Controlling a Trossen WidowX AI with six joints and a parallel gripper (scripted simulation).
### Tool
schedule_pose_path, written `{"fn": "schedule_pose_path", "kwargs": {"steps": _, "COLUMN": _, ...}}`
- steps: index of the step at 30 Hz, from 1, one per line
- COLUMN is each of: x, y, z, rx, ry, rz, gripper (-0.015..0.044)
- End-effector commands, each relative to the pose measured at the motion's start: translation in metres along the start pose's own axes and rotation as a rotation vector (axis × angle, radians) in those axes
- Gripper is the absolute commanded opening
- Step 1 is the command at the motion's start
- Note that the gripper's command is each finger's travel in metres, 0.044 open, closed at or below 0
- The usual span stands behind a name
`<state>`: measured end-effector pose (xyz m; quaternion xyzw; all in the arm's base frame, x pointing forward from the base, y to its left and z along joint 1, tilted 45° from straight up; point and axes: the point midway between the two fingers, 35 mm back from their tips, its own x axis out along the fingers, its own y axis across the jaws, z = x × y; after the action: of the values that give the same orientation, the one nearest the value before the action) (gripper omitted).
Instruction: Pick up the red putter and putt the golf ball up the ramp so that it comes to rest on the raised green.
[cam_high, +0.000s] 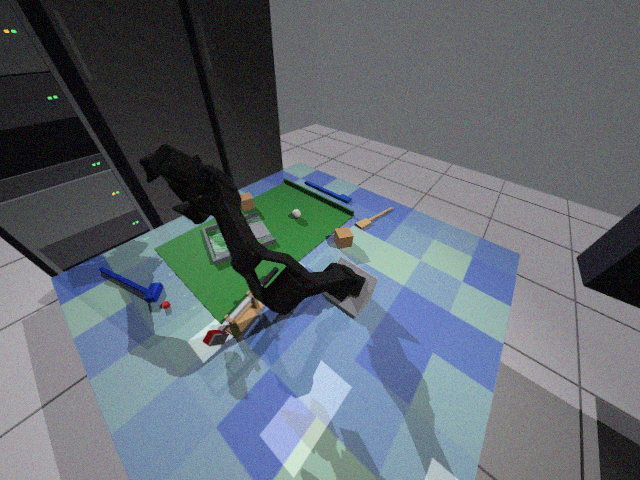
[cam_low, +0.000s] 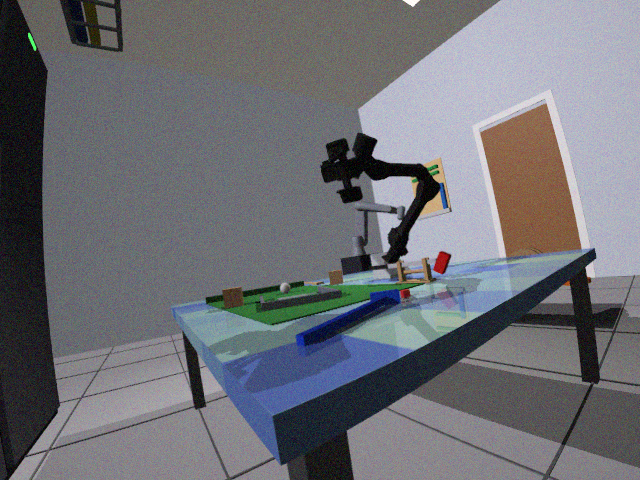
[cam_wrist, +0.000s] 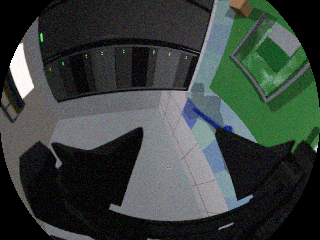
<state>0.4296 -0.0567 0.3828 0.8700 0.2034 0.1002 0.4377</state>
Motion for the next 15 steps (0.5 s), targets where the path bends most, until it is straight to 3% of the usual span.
{"fn": "schedule_pose_path", "kwargs": {"steps": 1, "x": 0.0, "y": -0.001, "z": 0.001, "rx": -0.011, "ry": -0.002, "rz": -0.004, "gripper": 0.0426}}
{"fn": "schedule_pose_path", "kwargs": {"steps": 8, "x": 0.0, "y": -0.05, "z": 0.034, "rx": -0.417, "ry": -0.044, "rz": -0.184, "gripper": 0.044}}
{"fn": "schedule_pose_path", "kwargs": {"steps": 15, "x": -0.01, "y": -0.107, "z": 0.058, "rx": -0.851, "ry": 0.043, "rz": -0.396, "gripper": 0.044}}
